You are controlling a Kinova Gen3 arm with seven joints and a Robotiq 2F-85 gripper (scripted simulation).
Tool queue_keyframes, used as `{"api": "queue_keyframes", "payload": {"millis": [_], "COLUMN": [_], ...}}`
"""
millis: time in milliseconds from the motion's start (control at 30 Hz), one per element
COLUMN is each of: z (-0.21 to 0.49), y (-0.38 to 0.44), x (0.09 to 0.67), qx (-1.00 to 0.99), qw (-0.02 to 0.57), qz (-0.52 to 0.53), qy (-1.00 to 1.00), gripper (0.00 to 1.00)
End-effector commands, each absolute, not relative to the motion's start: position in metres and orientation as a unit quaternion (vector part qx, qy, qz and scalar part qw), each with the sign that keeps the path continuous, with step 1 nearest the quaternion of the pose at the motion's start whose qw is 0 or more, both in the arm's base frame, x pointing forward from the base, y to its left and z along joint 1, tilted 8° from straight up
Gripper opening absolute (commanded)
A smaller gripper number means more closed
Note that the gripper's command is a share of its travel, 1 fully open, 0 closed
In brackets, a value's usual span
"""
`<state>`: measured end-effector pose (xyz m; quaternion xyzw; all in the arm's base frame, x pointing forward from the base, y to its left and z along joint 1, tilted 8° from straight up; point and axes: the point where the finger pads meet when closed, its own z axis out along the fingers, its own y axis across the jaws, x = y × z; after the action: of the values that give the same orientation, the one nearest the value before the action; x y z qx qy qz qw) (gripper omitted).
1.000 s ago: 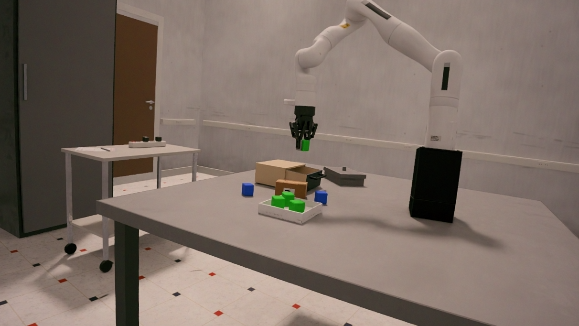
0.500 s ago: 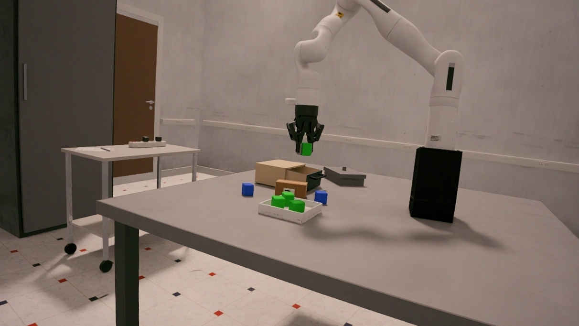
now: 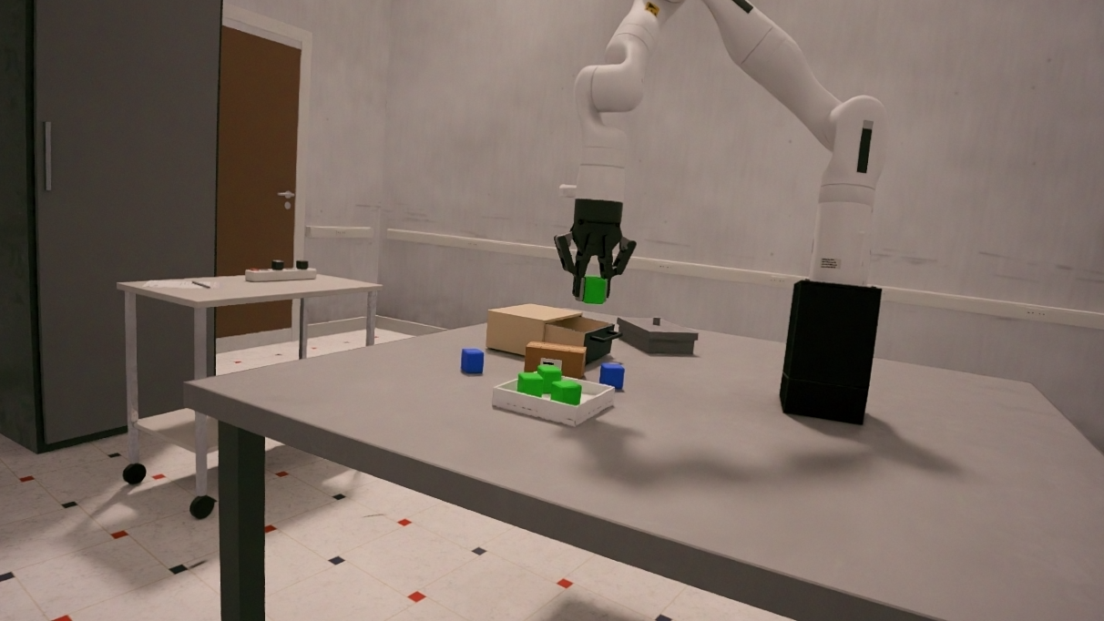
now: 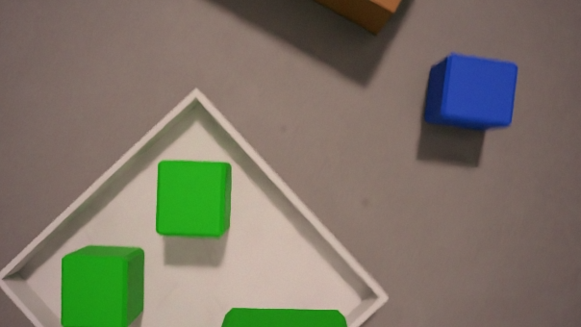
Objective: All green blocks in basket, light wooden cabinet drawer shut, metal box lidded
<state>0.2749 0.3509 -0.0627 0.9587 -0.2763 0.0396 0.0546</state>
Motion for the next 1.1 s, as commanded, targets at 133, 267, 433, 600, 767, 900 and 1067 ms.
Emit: {"api": "queue_keyframes", "payload": {"millis": [133, 267, 433, 600, 767, 900, 1067], "z": [-0.0629, -0.0629, -0.0629, -0.0633, -0.0645, -0.0652, -0.0681], "y": [0.3565, 0.3565, 0.3565, 0.3565, 0.3564, 0.3563, 0.3559], "x": [0.2684, 0.2684, 0.2684, 0.2684, 0.2684, 0.2685, 0.2686], "qx": [0.956, 0.956, 0.956, 0.956, 0.956, 0.956, 0.956], "qw": [0.052, 0.052, 0.052, 0.052, 0.052, 0.052, 0.052], "qz": [0.043, 0.043, 0.043, 0.043, 0.043, 0.043, 0.043], "qy": [-0.286, -0.286, -0.286, -0.286, -0.286, -0.286, -0.287], "gripper": [0.10, 0.10, 0.10, 0.10, 0.10, 0.10, 0.10]}}
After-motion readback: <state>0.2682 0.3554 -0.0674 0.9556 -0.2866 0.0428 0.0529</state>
